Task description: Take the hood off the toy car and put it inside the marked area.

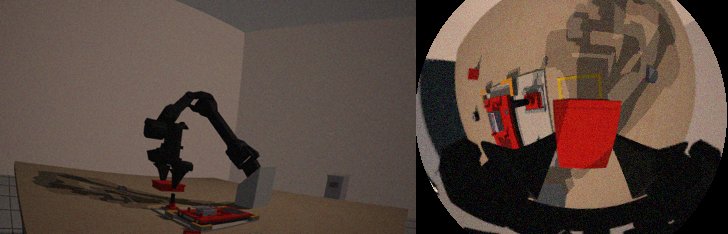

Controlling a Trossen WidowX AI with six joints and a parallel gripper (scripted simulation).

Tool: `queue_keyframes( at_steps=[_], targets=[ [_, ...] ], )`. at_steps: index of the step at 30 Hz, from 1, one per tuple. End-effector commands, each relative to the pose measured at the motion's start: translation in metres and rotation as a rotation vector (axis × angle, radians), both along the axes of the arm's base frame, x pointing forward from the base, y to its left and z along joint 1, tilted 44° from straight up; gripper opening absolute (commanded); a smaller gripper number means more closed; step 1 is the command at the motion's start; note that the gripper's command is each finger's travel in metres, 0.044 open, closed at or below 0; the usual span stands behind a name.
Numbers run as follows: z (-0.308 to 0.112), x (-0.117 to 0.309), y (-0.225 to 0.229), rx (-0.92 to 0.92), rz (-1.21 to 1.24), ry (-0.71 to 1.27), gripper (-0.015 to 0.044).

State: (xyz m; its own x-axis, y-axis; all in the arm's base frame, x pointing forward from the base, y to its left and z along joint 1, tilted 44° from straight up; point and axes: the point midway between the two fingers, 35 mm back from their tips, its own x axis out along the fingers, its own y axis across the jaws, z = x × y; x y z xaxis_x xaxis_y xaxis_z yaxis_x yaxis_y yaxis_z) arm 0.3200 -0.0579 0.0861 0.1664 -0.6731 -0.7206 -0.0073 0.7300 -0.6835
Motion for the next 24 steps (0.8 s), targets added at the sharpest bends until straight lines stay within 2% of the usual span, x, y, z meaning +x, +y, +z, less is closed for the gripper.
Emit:
queue_keyframes(
  at_steps=[1,24],
  targets=[
    [-0.003,-0.001,-0.002,0.002,0.001,0.007,0.0],
    [-0.014,0.0,-0.013,0.0,0.001,0.006,0.0]
  ],
)
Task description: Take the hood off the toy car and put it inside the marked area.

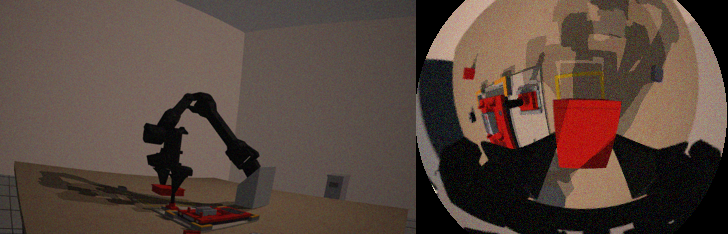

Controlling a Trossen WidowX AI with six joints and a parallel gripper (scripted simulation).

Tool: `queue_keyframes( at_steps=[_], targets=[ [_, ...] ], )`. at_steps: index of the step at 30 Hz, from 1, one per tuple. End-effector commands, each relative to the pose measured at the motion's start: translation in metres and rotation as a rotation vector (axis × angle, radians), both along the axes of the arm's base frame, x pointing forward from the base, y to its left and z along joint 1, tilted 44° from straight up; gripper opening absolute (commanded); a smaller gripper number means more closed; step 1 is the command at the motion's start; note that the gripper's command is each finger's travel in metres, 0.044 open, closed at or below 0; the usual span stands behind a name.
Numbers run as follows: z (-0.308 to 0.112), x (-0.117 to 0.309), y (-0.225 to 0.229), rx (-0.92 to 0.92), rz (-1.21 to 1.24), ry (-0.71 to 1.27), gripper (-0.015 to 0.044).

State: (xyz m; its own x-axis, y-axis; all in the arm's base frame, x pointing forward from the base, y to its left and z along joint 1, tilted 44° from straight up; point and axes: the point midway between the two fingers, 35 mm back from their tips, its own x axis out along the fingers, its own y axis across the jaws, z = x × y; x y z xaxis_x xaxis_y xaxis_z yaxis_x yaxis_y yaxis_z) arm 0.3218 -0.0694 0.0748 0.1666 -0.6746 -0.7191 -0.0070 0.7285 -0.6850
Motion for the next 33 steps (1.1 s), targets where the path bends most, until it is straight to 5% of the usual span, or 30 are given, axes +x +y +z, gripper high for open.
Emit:
queue_keyframes(
  at_steps=[1,33],
  targets=[
    [-0.003,-0.001,-0.002,0.002,0.001,0.007,0.0],
    [-0.015,0.0,-0.014,-0.001,0.001,0.007,0.0]
  ],
)
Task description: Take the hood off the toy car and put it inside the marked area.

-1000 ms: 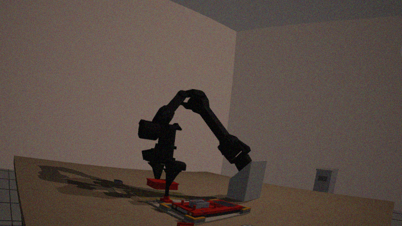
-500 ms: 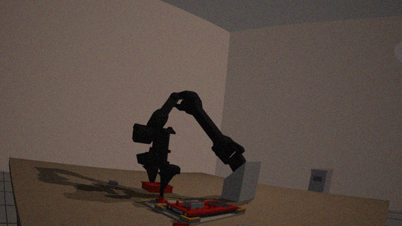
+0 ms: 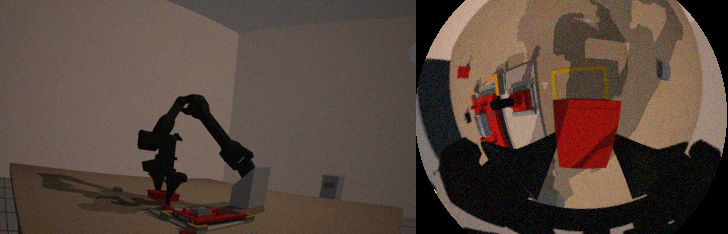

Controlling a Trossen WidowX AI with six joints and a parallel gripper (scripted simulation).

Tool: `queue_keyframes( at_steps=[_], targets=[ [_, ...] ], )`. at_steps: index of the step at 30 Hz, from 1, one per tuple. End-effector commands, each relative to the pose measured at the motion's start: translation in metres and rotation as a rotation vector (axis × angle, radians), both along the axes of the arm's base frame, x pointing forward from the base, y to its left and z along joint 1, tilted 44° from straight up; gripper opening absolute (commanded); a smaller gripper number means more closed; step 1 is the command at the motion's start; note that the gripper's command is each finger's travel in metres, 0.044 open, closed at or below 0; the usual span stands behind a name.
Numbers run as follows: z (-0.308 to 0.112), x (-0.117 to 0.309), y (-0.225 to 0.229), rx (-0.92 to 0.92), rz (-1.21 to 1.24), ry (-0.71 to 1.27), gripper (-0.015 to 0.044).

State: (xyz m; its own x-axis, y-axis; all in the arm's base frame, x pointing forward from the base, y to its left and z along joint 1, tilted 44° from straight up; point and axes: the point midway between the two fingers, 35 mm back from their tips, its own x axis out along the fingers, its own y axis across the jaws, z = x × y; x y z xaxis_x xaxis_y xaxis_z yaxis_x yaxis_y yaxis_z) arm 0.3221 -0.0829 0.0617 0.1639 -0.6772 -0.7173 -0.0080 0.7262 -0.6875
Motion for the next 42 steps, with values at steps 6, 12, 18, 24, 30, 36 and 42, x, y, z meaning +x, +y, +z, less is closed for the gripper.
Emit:
queue_keyframes(
  at_steps=[6,12,18,24,30,36,42],
  targets=[
    [-0.004,0.0,-0.003,0.002,0.002,0.004,0.0],
    [-0.006,0.001,-0.005,0.002,0.002,0.004,0.0],
    [-0.008,0.001,-0.007,0.002,0.002,0.004,0.0],
    [-0.01,0.002,-0.009,0.002,0.002,0.004,0.0],
    [-0.012,0.002,-0.011,0.002,0.002,0.004,0.0],
    [-0.011,0.002,-0.01,-0.001,0.0,0.0,0.0131],
    [-0.011,0.002,-0.01,-0.001,0.0,0.0,0.0289]
  ],
)
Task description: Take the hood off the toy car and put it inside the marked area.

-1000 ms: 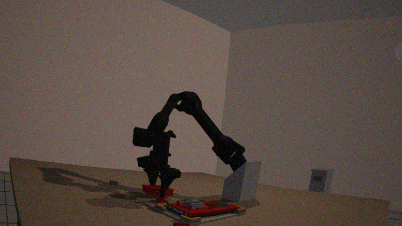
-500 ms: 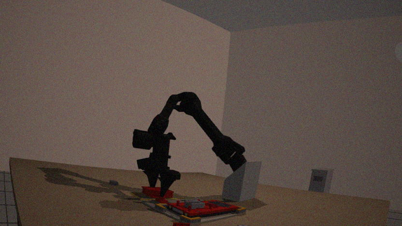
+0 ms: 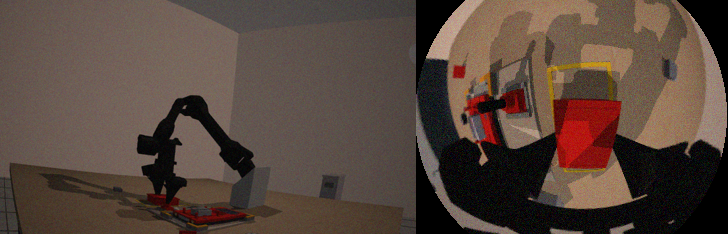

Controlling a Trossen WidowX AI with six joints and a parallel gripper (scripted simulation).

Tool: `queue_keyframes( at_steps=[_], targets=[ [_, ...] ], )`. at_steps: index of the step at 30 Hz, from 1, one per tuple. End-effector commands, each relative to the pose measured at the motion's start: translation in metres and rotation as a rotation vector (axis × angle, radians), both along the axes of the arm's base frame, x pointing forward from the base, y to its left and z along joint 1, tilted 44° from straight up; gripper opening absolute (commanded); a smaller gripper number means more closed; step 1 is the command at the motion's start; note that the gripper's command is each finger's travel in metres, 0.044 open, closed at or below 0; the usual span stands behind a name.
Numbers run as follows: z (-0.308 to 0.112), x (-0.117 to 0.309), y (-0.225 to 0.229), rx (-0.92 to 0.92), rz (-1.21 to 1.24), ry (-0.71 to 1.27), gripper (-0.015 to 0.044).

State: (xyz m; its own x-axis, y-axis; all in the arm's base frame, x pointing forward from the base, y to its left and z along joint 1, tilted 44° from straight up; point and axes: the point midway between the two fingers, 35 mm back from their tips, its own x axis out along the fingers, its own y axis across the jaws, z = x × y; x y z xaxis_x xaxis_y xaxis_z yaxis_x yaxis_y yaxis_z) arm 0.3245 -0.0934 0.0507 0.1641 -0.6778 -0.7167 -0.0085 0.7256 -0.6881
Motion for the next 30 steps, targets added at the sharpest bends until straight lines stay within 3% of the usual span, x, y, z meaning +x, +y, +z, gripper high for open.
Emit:
queue_keyframes(
  at_steps=[1,6,15,30],
  targets=[
    [0.0,0.0,0.0,0.0,0.0,0.0,0.0315],
    [0.001,0.0,0.002,0.001,0.0,0.0,0.044],
    [0.05,-0.011,0.048,0.003,-0.002,0.003,0.044],
    [0.051,-0.011,0.049,0.003,-0.002,0.003,0.044]
  ],
)
